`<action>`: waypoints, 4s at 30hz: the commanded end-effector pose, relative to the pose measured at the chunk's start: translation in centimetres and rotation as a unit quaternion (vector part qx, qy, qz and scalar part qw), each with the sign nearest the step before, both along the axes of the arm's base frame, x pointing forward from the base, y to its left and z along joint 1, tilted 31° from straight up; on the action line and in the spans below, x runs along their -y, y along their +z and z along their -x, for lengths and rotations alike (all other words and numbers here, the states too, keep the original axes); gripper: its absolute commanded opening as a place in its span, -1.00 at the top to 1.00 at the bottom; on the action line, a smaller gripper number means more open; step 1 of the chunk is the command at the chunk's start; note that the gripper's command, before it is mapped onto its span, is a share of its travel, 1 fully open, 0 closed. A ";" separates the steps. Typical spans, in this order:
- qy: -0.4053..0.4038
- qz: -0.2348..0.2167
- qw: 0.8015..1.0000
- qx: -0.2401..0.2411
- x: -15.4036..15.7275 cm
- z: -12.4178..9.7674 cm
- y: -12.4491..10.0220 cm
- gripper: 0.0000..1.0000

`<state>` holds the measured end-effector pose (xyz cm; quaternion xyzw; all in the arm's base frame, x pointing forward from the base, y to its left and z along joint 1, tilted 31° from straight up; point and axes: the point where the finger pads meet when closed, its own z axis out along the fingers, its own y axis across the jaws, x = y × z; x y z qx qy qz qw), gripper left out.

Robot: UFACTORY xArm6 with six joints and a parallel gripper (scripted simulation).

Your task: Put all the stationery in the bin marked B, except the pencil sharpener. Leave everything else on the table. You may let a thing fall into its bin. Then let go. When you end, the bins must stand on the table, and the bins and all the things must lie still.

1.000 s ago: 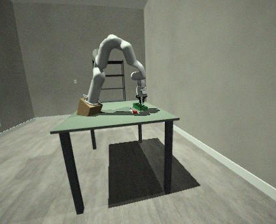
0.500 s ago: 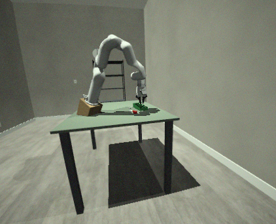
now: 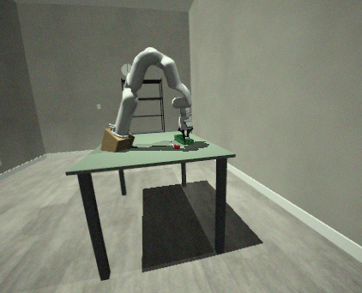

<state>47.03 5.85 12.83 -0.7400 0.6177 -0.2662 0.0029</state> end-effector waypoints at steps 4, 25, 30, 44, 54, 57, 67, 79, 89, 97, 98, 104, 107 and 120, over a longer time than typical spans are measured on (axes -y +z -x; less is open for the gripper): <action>0.000 0.000 1.000 0.002 0.4 -0.7 -1.2 1.00; 0.000 0.000 1.000 0.002 0.8 -1.2 -2.2 1.00; 0.000 0.000 1.000 0.002 0.8 -1.2 -2.2 0.42; 0.000 0.000 1.000 0.002 0.8 -1.2 -2.2 0.42; 0.000 0.000 1.000 0.002 0.4 -0.7 -1.1 0.42; 0.000 0.000 1.000 0.002 0.3 -0.6 -0.8 0.42; 0.000 0.000 1.000 0.002 -0.1 -0.1 0.1 0.42; 0.000 0.000 1.000 0.002 -0.9 0.9 2.2 0.42; 0.000 0.000 1.000 0.002 -1.6 1.8 4.3 -1.00; 0.000 -0.001 1.000 0.002 -2.4 2.8 6.4 -1.00; 0.000 -0.001 1.000 0.002 -2.6 2.9 6.7 -1.00; 0.000 -0.001 1.000 0.002 -3.3 3.9 8.8 -1.00; 0.000 -0.001 1.000 0.002 -3.7 4.4 9.8 -1.00; 0.000 -0.001 1.000 0.002 -5.1 6.1 13.5 -1.00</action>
